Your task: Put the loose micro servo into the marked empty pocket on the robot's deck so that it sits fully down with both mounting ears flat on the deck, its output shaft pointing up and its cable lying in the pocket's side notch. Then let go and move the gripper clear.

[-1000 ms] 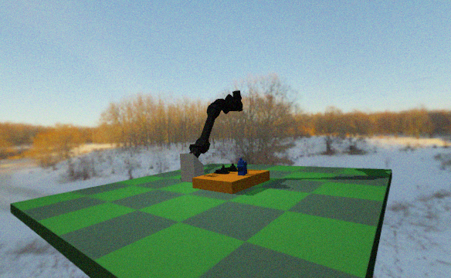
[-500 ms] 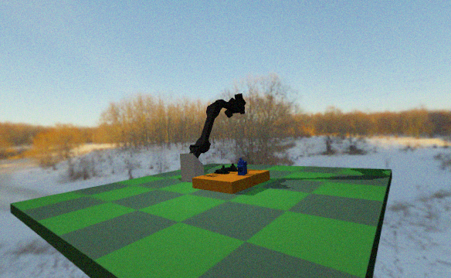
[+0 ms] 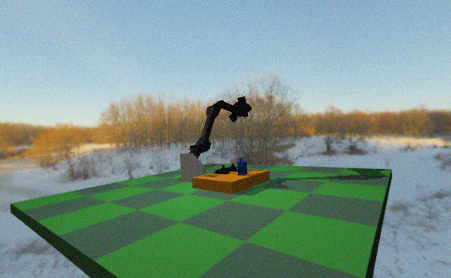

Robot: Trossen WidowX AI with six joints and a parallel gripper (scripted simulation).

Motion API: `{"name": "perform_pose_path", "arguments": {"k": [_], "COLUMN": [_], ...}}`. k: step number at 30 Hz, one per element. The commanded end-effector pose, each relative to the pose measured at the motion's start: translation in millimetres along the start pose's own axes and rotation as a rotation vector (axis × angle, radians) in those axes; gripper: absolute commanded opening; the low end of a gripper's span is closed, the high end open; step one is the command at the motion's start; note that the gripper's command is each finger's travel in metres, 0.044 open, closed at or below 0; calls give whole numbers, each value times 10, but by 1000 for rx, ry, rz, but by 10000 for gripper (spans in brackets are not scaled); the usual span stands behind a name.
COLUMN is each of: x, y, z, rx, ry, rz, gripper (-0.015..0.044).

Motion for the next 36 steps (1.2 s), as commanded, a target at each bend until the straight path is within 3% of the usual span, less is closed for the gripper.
{"name": "perform_pose_path", "arguments": {"k": [1,17,36], "x": [-38,-357,-1114], "y": [133,787,1582], "z": [17,86,168], "rx": [22,203,448], "ry": [11,27,119], "rz": [55,327,691], "gripper": [440,440,440]}}
Point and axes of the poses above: the point midway between the two fingers, 35 mm back from their tips, its own x axis out along the fingers, its own z axis across the jaws, y = z × x, the point moved 8 cm from there along -x, back along the fingers, and after that the axes turned 11 degrees about -x, right-handed, at the moved point
